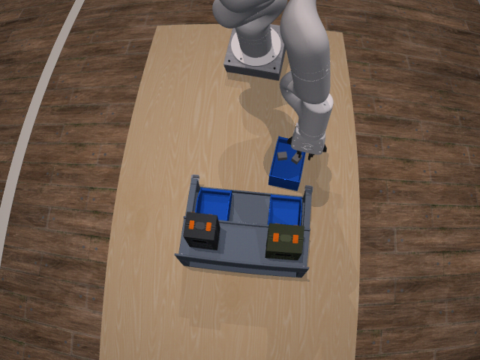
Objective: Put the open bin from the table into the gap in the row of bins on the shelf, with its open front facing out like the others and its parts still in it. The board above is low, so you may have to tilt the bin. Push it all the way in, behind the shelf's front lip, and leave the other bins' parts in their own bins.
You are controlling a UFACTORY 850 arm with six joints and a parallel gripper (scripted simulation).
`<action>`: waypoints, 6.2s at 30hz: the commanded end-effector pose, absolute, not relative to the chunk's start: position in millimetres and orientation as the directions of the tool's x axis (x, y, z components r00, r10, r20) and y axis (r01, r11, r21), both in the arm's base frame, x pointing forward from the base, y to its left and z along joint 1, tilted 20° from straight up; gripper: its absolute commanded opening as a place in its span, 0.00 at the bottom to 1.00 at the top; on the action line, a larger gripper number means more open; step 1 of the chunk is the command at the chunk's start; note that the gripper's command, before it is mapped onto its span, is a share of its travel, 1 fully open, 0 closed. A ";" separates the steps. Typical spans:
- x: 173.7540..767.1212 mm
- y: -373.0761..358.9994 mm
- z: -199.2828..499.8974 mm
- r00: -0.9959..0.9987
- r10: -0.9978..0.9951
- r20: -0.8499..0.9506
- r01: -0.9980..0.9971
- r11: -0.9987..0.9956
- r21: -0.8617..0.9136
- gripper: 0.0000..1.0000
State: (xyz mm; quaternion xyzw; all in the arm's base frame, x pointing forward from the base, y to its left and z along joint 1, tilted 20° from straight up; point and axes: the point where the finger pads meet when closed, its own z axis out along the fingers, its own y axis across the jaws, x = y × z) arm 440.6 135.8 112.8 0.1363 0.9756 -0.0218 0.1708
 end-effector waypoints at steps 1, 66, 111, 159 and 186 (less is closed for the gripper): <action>443.4 135.3 105.9 -0.904 0.258 -0.340 0.273 0.962 0.005 0.29; 453.5 132.5 76.7 -0.904 0.258 -0.340 0.273 0.962 0.005 0.29; 452.2 132.8 80.4 -0.904 0.258 -0.340 0.273 0.962 0.005 0.29; 452.3 132.9 80.4 -0.904 0.258 -0.340 0.273 0.962 0.005 0.00; 450.3 133.4 86.0 -0.904 0.258 -0.340 0.273 0.962 0.005 0.00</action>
